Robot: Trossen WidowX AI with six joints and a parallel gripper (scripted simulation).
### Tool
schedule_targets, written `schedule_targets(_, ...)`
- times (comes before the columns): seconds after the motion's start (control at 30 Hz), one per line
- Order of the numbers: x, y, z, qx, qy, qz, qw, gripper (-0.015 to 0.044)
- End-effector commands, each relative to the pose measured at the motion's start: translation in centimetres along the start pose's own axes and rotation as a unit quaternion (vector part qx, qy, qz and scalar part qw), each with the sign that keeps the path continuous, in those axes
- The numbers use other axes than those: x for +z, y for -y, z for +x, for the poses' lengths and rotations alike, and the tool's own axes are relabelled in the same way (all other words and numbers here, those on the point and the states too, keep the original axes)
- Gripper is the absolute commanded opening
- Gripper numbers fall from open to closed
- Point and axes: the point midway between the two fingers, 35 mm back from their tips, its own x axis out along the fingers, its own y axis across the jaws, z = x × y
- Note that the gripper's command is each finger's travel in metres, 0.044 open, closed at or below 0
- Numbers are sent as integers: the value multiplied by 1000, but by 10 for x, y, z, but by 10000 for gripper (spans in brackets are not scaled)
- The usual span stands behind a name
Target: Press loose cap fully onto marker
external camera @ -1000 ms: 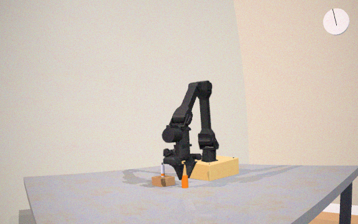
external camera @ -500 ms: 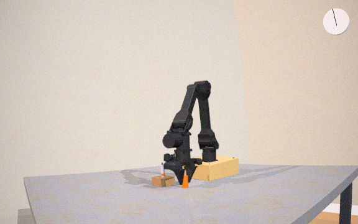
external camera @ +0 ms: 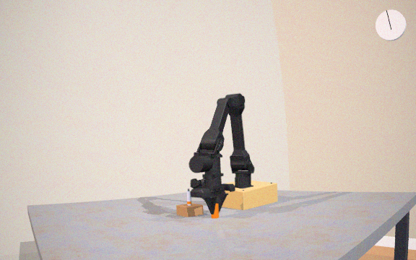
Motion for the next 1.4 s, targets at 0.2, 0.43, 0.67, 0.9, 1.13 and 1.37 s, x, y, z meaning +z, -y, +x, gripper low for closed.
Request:
schedule_targets(0.2, 0, -3, -25, 2, 2, 3, 1000, 0)
schedule_targets(0.43, 0, -2, -44, 2, 2, 3, 1000, 0)
schedule_targets(0.67, -1, -1, -60, 2, 2, 3, 1000, 0)
schedule_targets(0.9, 11, -4, -66, 2, 3, 3, 1000, 0)
schedule_targets(1.13, 30, -8, -75, 1, 4, 2, 1000, 0)
schedule_targets(1.37, 49, -11, -84, 1, 5, 2, 1000, 0)
